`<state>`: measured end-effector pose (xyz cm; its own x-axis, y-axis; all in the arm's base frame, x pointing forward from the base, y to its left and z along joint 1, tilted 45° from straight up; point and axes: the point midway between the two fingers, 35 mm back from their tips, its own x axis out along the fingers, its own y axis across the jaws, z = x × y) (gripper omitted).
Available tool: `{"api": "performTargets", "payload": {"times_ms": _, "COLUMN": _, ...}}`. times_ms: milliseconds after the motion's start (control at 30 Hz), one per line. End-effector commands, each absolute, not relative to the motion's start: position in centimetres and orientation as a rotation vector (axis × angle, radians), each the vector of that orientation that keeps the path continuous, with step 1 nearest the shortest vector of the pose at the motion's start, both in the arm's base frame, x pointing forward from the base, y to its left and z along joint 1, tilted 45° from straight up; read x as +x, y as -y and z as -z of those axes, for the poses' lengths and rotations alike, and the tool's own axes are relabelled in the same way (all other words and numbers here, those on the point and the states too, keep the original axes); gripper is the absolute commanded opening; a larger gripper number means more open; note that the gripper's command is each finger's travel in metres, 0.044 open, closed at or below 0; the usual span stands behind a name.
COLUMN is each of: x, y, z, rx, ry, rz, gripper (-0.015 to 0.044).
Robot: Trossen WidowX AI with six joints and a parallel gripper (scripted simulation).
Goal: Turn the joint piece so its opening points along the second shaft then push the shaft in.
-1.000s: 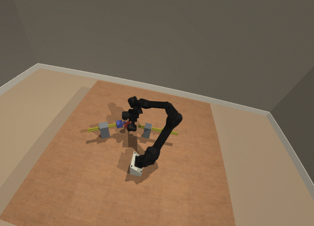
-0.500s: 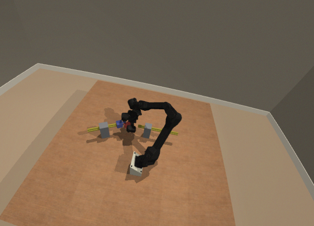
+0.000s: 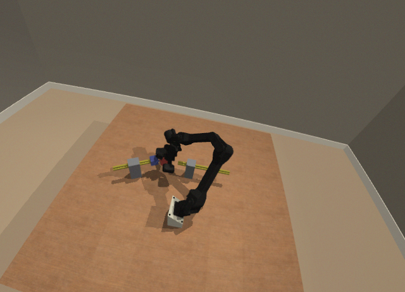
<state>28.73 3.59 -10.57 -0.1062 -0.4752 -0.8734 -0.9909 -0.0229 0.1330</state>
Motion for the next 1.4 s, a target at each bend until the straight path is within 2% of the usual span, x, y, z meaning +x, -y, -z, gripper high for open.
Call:
{"api": "performTargets", "payload": {"times_ms": 0, "x": 28.58, "y": -3.47, "z": 10.67, "rx": -1.554, "ry": -1.643, "rz": -1.074, "gripper": 0.023}}
{"api": "performTargets", "payload": {"times_ms": 67, "x": 28.58, "y": -3.47, "z": 10.67, "rx": -1.554, "ry": -1.643, "rz": -1.074, "gripper": 0.0182}}
{"api": "performTargets", "payload": {"times_ms": 1367, "x": 28.58, "y": -3.47, "z": 10.67, "rx": -1.554, "ry": -1.643, "rz": -1.074, "gripper": 0.0182}}
